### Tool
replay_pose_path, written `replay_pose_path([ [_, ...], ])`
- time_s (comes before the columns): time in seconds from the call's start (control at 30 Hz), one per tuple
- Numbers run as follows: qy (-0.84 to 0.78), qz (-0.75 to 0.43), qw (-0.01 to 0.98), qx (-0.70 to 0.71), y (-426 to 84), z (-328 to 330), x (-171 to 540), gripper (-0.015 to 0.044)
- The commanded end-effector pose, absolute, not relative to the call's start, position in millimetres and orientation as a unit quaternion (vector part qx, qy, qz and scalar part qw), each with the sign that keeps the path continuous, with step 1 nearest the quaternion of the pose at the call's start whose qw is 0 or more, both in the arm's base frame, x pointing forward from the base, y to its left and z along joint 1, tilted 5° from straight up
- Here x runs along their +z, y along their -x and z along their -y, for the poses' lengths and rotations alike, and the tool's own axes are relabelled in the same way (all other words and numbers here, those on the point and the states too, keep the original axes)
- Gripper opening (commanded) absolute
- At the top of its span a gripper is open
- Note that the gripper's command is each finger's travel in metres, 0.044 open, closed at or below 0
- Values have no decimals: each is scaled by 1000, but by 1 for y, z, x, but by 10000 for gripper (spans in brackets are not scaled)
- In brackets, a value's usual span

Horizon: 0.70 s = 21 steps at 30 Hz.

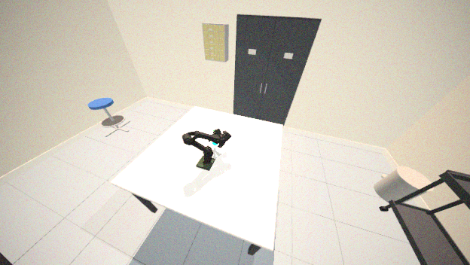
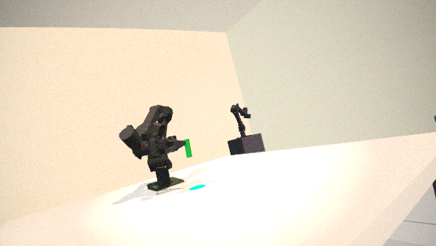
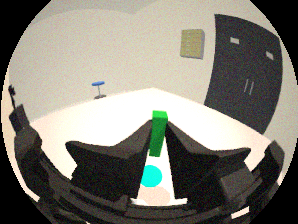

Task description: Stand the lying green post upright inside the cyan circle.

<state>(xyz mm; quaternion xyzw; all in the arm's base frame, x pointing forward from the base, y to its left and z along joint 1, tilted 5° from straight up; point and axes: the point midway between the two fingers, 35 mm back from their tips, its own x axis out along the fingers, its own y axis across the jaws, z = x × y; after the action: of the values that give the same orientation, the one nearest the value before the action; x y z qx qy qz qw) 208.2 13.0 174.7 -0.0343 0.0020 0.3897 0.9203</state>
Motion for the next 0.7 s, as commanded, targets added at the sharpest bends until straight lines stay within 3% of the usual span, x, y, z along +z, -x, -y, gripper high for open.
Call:
replay_pose_path([
  [0.0,37,3,919,391,-207,-13,175,23],
  [0.67,37,3,919,392,-218,-5,155,23],
])
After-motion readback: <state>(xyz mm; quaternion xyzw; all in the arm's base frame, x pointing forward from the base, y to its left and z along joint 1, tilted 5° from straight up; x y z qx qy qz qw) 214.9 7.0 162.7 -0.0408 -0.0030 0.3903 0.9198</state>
